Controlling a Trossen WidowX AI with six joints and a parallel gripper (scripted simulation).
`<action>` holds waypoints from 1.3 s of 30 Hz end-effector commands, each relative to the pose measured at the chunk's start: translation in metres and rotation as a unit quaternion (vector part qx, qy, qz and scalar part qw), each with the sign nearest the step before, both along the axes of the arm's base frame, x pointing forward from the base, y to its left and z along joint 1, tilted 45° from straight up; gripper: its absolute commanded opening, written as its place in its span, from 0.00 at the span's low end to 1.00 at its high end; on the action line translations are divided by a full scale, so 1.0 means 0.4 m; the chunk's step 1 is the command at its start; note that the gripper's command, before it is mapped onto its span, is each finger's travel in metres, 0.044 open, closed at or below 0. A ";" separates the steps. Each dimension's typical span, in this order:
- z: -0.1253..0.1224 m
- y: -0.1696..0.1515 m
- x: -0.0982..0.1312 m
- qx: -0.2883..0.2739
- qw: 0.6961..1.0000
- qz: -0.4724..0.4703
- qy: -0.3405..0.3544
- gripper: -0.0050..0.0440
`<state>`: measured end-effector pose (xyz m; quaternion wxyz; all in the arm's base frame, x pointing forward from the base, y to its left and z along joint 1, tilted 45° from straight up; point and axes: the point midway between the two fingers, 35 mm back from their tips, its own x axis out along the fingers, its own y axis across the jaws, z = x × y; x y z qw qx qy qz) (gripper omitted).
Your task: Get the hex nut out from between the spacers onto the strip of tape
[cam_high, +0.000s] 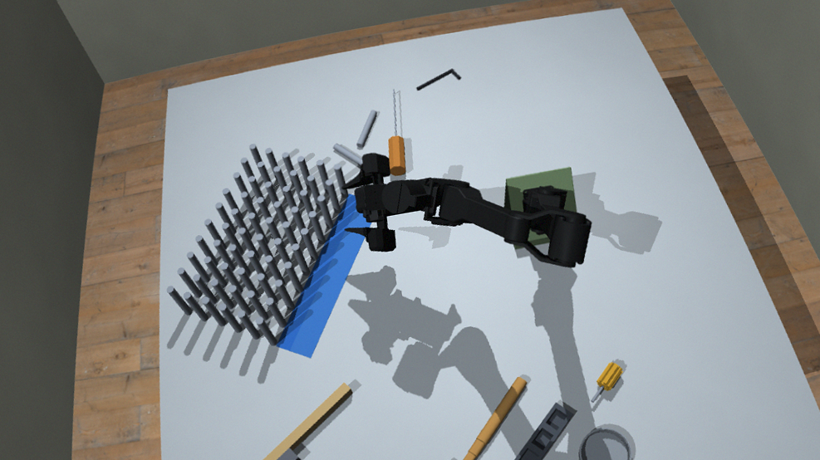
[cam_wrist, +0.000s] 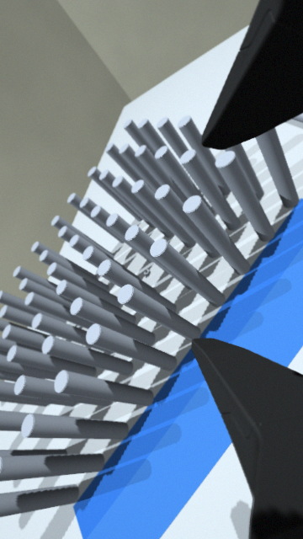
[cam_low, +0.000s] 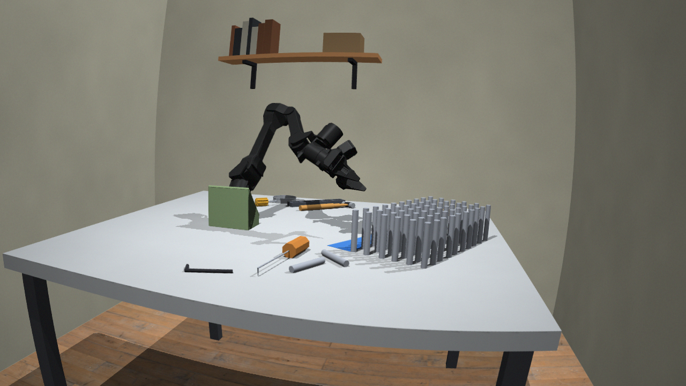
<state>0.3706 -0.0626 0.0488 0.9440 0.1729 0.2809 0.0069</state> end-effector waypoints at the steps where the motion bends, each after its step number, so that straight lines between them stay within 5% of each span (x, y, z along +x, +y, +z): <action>1: 0.022 -0.008 0.012 -0.003 1.000 -0.002 -0.014 0.92; 27: 0.019 -0.013 0.018 -0.006 1.000 0.001 -0.013 0.92; 31: 0.005 -0.030 0.019 -0.031 0.999 0.006 -0.001 0.92; 39: -0.112 -0.153 0.007 -0.199 0.968 0.105 0.109 0.92</action>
